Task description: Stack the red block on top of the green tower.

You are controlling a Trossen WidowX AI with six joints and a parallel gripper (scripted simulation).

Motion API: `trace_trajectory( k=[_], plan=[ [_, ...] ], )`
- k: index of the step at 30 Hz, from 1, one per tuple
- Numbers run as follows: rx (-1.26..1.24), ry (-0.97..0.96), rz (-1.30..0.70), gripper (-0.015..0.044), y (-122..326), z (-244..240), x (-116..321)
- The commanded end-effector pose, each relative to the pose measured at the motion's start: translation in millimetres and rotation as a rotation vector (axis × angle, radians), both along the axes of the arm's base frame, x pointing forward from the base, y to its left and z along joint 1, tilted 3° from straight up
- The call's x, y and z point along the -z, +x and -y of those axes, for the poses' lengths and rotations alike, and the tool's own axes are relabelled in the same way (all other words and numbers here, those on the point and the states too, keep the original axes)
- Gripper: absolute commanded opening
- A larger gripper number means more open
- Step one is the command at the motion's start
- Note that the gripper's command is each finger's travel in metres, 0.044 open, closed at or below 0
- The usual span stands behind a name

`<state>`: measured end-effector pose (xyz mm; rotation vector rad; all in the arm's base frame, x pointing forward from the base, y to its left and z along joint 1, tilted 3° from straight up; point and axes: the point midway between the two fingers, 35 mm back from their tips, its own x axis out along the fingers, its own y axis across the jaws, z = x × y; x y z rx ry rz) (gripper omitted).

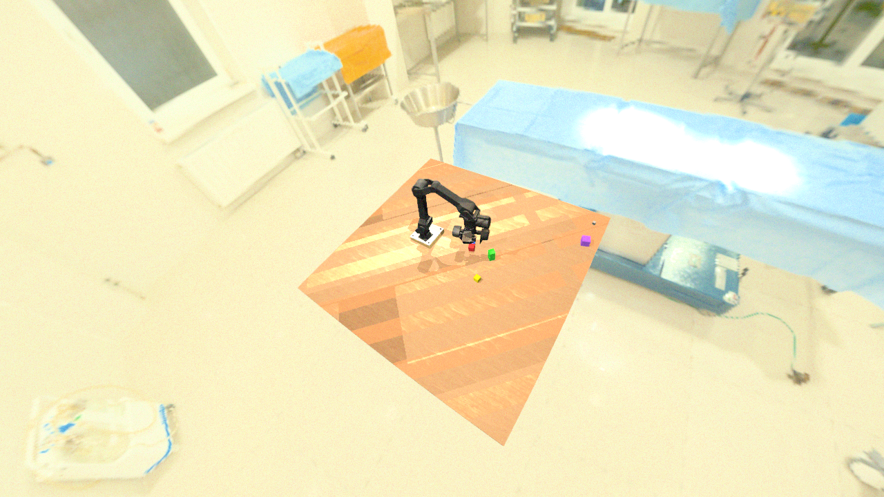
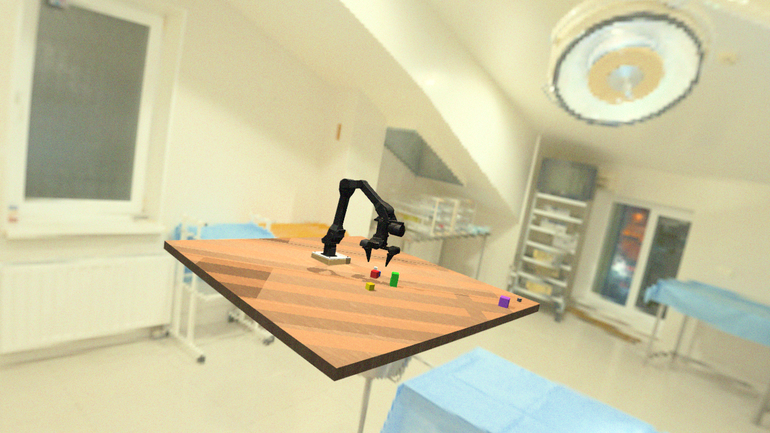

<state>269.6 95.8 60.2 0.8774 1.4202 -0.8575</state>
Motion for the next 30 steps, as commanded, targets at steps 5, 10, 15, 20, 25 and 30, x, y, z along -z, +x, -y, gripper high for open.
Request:
trace_trajectory(
  k=[5,10,15,20,25,30],
  plan=[
    [0.002,-0.002,-0.017,0.0440,-4.7,-1.8,18.3],
    [0.002,-0.002,-0.017,0.0440,-4.6,-2.0,22.3],
    [0.002,-0.002,-0.017,0.0440,-4.6,-2.3,30.5],
    [0.002,-0.002,-0.017,0.0440,-4.9,-2.6,38.8],
    [0.002,-0.002,-0.017,0.0440,-5.4,-2.8,47.1],
    [0.002,-0.002,-0.017,0.0440,-6.1,-2.9,55.2]
  ],
)
